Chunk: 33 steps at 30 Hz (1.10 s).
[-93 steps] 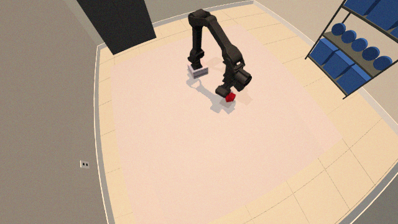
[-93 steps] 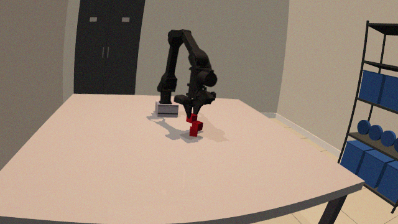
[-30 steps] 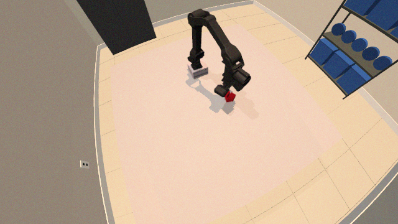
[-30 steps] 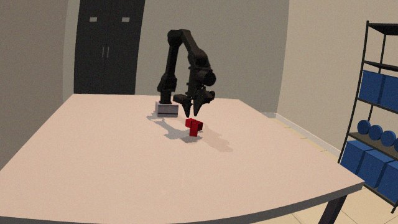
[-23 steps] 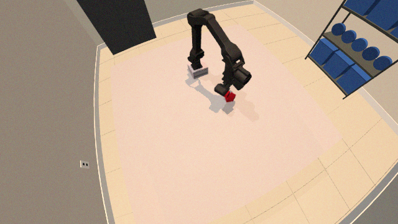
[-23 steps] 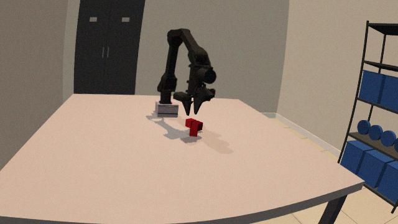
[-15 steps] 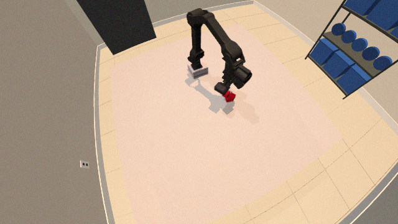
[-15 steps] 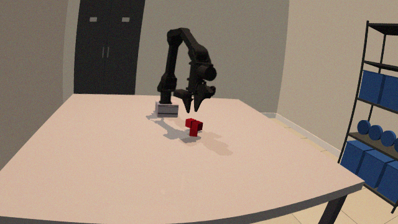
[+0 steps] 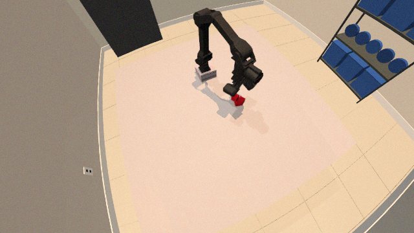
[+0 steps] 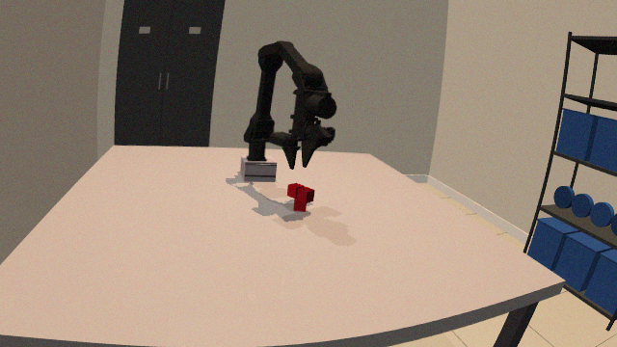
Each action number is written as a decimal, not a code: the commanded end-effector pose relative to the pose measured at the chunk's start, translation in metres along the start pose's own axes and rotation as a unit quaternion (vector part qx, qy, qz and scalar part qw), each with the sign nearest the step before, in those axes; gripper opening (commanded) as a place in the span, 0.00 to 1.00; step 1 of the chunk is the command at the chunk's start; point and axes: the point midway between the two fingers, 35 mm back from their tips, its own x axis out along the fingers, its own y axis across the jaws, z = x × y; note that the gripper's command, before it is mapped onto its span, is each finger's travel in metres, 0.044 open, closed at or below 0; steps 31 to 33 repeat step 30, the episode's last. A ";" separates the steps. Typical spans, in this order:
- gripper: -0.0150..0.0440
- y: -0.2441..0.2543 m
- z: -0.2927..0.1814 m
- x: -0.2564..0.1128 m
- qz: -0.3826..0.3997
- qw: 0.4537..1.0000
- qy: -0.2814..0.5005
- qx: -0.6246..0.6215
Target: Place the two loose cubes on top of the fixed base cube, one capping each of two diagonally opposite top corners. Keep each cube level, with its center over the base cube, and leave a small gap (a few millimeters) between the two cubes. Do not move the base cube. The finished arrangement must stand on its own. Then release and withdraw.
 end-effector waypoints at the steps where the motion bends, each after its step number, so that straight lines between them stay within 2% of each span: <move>1: 0.74 0.000 0.000 -0.005 0.000 1.000 -0.001 0.000; 5: 0.91 0.000 0.000 -0.009 0.000 1.000 0.000 0.000; 6: 0.93 0.000 0.000 -0.010 0.000 1.000 0.000 0.000; 13: 0.93 0.008 0.003 -0.009 0.001 1.000 0.001 0.000; 22: 0.93 0.125 0.033 -0.013 0.007 1.000 0.000 0.000; 33: 0.93 0.127 0.033 -0.014 0.007 1.000 0.000 0.000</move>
